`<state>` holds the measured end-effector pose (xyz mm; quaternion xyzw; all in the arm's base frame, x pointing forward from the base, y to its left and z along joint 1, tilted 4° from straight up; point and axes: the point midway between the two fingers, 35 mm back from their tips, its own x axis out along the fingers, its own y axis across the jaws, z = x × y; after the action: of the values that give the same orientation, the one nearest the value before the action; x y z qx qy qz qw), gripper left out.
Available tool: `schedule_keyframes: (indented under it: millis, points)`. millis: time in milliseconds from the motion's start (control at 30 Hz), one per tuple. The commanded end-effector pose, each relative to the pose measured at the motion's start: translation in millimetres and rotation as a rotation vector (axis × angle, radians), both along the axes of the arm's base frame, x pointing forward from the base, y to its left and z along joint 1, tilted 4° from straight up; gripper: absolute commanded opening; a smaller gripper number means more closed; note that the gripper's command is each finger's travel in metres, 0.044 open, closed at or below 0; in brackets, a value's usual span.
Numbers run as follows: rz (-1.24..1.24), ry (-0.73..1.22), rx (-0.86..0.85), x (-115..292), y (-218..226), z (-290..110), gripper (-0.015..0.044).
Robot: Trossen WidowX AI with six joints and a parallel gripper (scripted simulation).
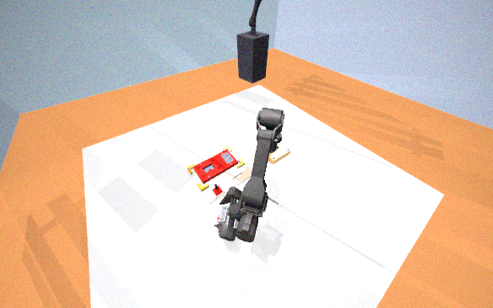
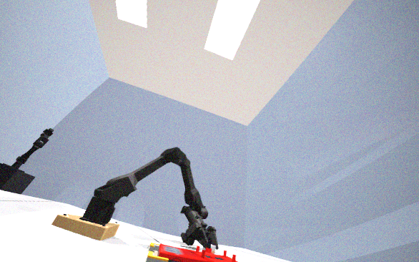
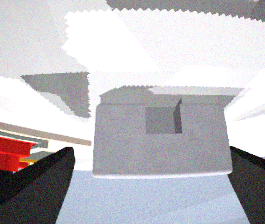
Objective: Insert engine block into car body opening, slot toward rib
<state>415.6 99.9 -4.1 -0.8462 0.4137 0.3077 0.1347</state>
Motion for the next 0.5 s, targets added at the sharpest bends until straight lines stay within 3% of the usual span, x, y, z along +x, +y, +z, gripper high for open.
schedule_keyframes:
  millis: [0, 467]
  points:
    - [0.000, 0.002, -0.001, -0.3, 0.5, 0.6, 0.0440]
    - [0.000, 0.011, -0.001, -19.0, 26.3, 31.3, 0.0440]
